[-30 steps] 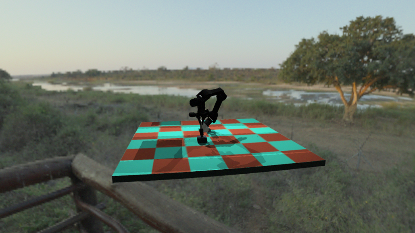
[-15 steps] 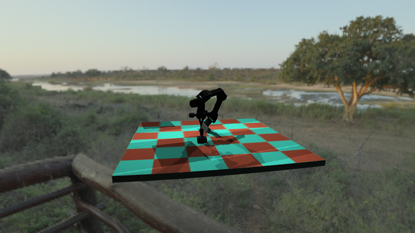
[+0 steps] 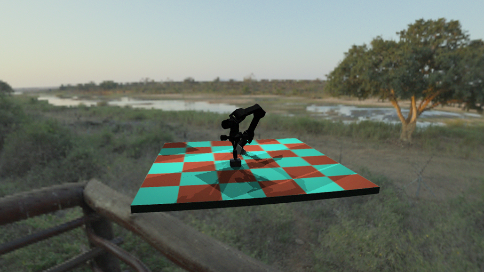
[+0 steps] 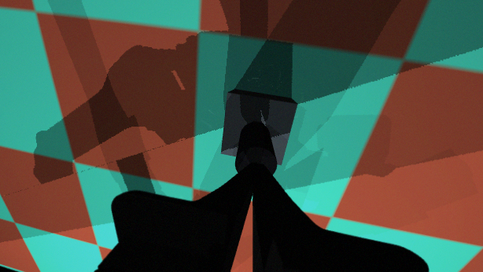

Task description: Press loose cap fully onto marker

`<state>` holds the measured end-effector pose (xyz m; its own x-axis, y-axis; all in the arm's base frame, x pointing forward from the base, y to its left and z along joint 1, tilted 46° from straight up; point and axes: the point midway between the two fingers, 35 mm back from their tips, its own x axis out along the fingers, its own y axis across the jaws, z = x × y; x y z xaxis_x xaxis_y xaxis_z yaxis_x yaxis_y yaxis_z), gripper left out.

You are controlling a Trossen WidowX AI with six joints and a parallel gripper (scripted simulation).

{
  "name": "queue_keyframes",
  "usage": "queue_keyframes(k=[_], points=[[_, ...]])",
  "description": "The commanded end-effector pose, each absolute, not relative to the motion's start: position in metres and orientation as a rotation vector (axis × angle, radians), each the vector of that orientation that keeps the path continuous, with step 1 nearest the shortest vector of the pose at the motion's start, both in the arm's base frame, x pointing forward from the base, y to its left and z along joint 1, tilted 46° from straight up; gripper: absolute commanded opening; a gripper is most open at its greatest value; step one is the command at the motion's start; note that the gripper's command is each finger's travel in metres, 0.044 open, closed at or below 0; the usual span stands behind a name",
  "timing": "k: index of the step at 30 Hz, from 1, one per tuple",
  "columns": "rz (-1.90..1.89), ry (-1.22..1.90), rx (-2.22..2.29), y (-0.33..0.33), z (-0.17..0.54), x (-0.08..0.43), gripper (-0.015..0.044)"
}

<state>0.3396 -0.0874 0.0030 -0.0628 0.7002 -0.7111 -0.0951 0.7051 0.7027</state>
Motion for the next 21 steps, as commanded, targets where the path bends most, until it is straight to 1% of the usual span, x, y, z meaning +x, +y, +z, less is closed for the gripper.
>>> queue_keyframes(k=[1, 13, 19, 21], points=[[0.699, 1.502, 0.529, -0.083, -0.001, 0.339, 0.0000], [0.697, 1.499, 0.522, -0.084, -0.001, 0.340, 0.0000], [0.621, 1.464, 0.527, -0.138, 0.054, 0.343, 0.0000], [0.612, 1.460, 0.528, -0.145, 0.061, 0.342, 0.0000]])
